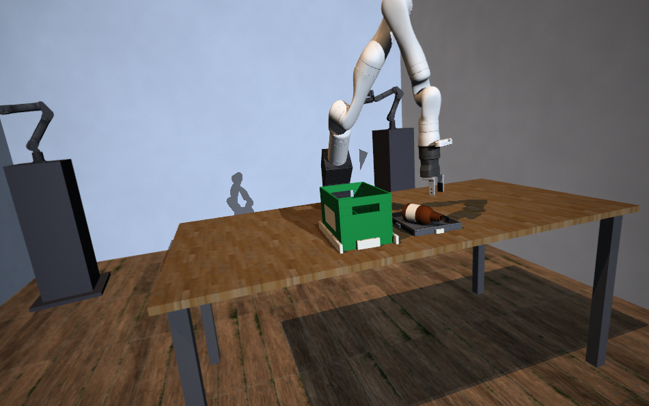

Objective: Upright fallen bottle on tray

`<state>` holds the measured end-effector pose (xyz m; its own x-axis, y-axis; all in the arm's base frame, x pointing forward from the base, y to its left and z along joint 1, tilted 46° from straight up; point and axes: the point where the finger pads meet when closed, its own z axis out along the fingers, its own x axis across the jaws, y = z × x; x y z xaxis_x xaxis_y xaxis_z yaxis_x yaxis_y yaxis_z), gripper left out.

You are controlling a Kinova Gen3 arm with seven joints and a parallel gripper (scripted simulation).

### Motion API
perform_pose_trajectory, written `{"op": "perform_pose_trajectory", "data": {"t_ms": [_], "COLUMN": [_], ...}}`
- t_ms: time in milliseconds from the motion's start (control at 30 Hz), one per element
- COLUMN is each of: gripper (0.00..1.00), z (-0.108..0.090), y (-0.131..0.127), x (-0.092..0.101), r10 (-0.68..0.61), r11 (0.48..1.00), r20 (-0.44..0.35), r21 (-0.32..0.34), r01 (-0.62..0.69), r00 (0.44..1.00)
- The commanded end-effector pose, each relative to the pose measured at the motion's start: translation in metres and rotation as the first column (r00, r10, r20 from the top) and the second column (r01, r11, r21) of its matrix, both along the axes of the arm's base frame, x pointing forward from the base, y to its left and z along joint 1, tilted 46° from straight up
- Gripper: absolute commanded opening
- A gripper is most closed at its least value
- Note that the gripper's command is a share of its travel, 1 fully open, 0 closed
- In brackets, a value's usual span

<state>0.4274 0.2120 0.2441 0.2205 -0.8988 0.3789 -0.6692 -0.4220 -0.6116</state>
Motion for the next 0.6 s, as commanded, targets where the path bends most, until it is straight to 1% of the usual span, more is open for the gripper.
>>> {"op": "perform_pose_trajectory", "data": {"t_ms": [0,333,567], "gripper": [1.00,1.00,1.00], "z": [-0.008,-0.029,-0.036], "y": [-0.013,-0.018,-0.019], "x": [0.014,0.036,0.042], "r10": [-0.028,-0.028,-0.028], "r11": [1.000,1.000,1.000], "r20": [0.004,0.004,0.004], "r21": [-0.011,-0.011,-0.011], "r01": [0.028,0.028,0.028], "r00": [1.000,1.000,1.000]}}
